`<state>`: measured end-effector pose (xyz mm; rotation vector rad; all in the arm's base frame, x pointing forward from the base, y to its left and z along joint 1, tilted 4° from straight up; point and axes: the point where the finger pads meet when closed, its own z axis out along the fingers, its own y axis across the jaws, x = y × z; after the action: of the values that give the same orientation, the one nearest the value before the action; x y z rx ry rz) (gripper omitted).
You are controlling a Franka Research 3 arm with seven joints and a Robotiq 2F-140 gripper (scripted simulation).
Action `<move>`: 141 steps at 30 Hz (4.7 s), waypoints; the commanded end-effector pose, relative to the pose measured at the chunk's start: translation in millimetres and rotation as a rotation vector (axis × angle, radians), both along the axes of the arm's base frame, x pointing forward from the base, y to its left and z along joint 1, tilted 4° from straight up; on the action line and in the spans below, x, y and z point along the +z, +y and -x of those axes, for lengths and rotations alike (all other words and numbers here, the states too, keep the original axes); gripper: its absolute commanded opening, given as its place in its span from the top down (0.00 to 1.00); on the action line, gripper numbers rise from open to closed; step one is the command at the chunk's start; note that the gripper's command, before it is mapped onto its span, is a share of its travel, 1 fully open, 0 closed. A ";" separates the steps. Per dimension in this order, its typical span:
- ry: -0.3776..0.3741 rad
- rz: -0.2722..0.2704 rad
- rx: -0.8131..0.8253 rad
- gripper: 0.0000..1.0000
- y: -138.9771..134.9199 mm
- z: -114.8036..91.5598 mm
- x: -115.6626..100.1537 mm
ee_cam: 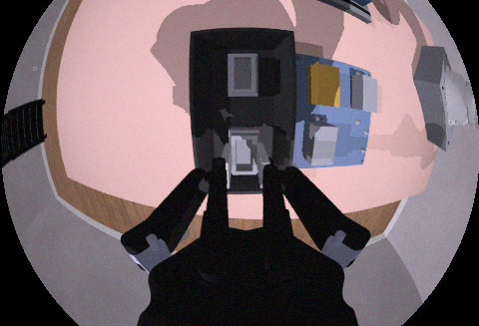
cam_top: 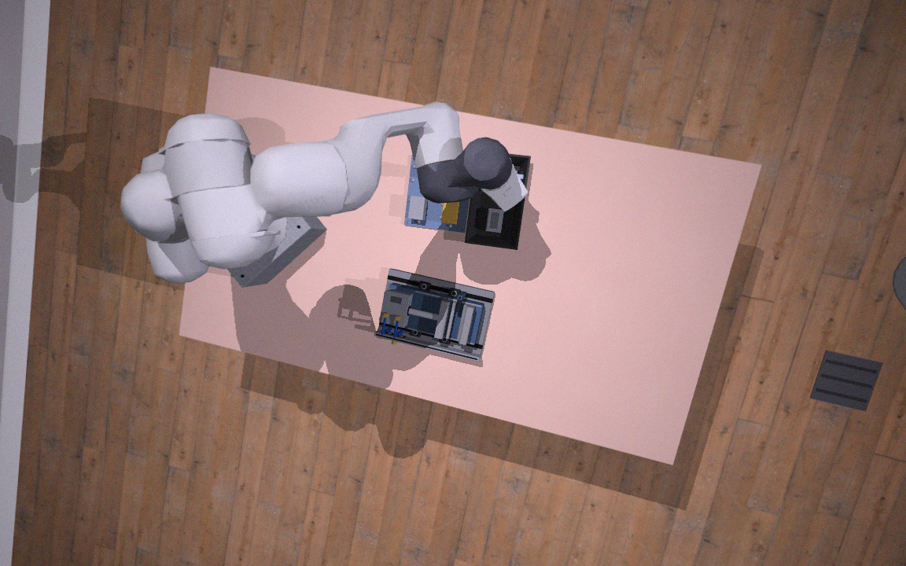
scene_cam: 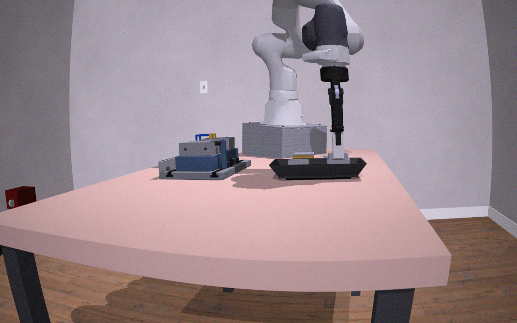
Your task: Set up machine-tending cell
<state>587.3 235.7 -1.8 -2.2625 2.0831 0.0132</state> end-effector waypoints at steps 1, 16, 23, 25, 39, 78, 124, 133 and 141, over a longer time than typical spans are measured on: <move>-0.006 -0.001 -0.004 1.00 0.7 -2.8 1.7; -0.006 -0.001 -0.006 1.00 1.0 -3.1 1.8; -0.006 -0.001 -0.007 1.00 1.1 -3.3 1.8; -0.006 -0.001 -0.007 1.00 1.2 -3.3 1.8; -0.006 -0.001 -0.009 1.00 1.5 -3.6 1.9; -0.006 -0.001 -0.010 1.00 1.7 -3.8 1.9; -0.006 -0.001 -0.013 1.00 1.9 -3.6 -2.3; -0.006 -0.001 -0.013 1.00 2.0 -3.4 -6.2; -0.006 -0.001 -0.013 1.00 2.2 -3.3 -9.8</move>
<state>587.0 236.9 -12.8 -2.2559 2.0943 0.0156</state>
